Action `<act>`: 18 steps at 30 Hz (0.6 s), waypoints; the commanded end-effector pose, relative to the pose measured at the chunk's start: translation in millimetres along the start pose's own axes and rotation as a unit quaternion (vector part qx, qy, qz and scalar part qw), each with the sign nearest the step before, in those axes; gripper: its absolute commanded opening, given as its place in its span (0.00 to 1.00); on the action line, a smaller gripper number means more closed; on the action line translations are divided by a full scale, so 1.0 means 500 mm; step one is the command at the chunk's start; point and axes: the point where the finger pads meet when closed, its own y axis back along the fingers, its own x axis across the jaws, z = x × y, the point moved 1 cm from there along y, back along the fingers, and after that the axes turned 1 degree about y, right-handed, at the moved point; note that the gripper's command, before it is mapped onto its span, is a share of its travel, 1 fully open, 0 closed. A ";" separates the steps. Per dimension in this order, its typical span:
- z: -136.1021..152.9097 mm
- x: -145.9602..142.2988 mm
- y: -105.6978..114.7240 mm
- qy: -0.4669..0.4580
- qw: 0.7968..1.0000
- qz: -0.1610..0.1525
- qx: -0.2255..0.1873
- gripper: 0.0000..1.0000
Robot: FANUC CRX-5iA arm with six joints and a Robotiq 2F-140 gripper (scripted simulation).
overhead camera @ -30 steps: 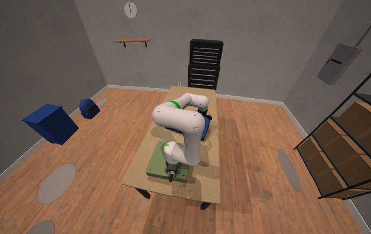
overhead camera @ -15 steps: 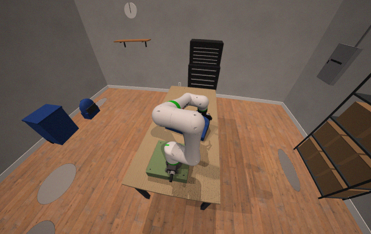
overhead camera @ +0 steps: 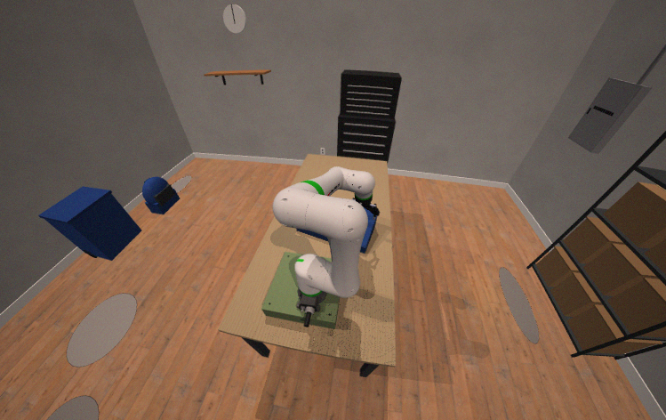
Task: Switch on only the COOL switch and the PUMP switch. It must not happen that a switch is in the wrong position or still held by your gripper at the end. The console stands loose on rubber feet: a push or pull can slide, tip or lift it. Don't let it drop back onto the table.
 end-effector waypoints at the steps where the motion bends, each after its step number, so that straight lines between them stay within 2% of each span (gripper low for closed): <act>1: 0.000 0.000 0.003 0.000 1.000 0.000 0.000 0.00; 8: 0.000 0.000 0.022 0.000 1.000 0.000 0.000 0.00; 18: 0.000 0.000 0.104 0.000 1.000 0.000 0.000 0.00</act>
